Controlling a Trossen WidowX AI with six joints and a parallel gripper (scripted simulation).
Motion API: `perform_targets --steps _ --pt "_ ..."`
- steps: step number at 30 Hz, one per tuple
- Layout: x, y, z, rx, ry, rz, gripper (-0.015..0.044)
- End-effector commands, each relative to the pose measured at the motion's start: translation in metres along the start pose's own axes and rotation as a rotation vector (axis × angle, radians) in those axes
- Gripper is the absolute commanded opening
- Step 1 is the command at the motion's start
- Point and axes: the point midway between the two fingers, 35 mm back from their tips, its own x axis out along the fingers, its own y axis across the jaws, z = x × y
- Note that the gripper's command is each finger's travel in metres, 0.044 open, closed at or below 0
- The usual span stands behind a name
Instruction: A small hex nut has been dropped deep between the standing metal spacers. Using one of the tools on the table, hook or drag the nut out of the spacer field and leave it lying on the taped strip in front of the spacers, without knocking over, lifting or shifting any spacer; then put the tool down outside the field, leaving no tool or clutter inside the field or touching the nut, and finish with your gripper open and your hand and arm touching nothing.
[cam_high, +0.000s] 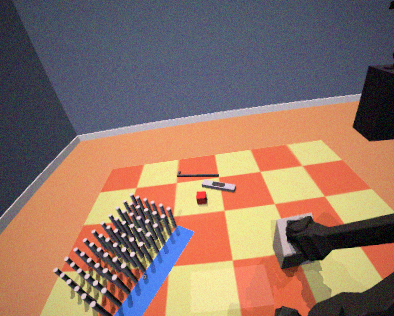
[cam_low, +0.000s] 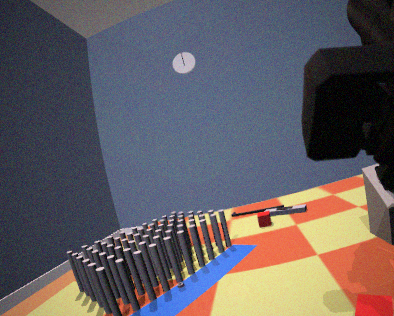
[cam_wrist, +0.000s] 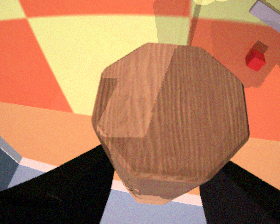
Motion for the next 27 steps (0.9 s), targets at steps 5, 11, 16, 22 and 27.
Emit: perform_targets --steps 5,11,16,22,27 --pt "0.008 0.003 0.007 0.011 -0.007 -0.001 0.0000" --pt "0.014 0.004 0.010 0.011 -0.009 -0.001 0.0000" --pt "0.018 0.004 0.013 0.010 -0.010 -0.001 0.0000" --pt "0.023 0.005 0.016 0.010 -0.011 -0.002 0.0000" --pt "0.027 0.005 0.018 0.009 -0.012 -0.002 0.0000"
